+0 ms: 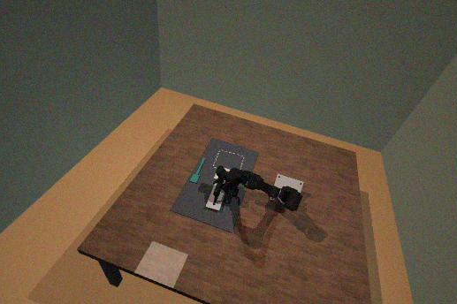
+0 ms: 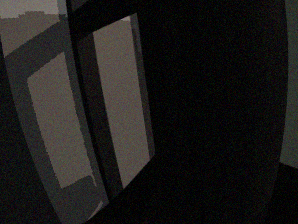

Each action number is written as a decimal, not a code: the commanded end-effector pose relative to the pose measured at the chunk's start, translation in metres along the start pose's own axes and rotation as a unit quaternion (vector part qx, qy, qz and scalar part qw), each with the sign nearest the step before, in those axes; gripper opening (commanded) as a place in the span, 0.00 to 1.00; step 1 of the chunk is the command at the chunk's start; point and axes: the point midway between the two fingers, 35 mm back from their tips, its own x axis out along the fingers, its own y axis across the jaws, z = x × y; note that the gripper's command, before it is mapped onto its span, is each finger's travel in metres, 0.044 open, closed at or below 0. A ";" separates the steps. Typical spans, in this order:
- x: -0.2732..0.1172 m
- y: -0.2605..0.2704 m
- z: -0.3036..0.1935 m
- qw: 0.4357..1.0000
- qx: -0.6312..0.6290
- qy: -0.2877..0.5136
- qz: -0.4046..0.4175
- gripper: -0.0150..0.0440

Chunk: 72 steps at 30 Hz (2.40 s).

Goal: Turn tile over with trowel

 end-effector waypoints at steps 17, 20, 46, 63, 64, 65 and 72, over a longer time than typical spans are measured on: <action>0.001 -0.001 -0.025 1.000 0.002 0.003 -0.005 0.25; 0.000 -0.002 -0.030 1.000 0.002 0.003 -0.005 0.25; -0.010 -0.012 -0.047 0.999 -0.038 0.036 -0.006 0.25; -0.032 -0.037 -0.065 0.999 -0.039 0.038 -0.006 0.25; -0.033 -0.038 -0.066 0.999 -0.039 0.038 -0.006 0.25; -0.034 -0.039 -0.068 0.999 -0.039 0.038 -0.006 0.25; -0.040 -0.046 -0.080 0.998 -0.039 0.038 -0.006 0.25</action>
